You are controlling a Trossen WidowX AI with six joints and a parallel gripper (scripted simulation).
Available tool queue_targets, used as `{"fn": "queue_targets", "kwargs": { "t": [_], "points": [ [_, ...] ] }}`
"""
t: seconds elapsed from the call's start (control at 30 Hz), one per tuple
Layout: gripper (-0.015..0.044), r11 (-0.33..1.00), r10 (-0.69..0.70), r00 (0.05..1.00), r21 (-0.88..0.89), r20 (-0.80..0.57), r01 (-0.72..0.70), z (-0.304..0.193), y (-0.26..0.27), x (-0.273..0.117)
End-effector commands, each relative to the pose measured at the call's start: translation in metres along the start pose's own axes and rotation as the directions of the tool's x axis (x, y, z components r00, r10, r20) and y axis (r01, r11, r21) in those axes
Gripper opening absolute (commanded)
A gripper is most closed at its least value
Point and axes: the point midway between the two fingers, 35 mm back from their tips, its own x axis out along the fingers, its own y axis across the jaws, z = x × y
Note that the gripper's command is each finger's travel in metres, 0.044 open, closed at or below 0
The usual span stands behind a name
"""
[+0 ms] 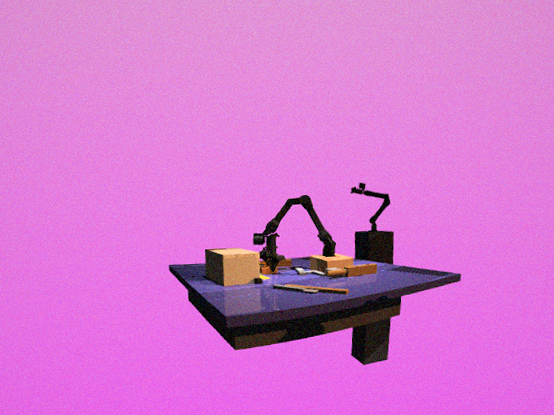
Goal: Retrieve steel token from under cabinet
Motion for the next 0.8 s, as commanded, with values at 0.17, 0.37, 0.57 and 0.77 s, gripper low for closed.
{"fn": "queue_targets", "kwargs": {
  "t": [0.17, 0.37, 0.57, 0.77],
  "points": [
    [0.0000, 1.000, -0.003, 1.000, 0.003, 0.001, 0.003, 0.011, -0.001, 0.000],
    [0.0000, 1.000, -0.003, 1.000, 0.003, 0.001, 0.003, 0.017, -0.001, -0.001],
    [0.0000, 1.000, -0.003, 1.000, 0.003, 0.002, 0.003, 0.024, -0.001, -0.001],
    [0.0000, 1.000, -0.003, 1.000, 0.003, 0.002, 0.003, 0.030, -0.002, -0.001]
  ]
}}
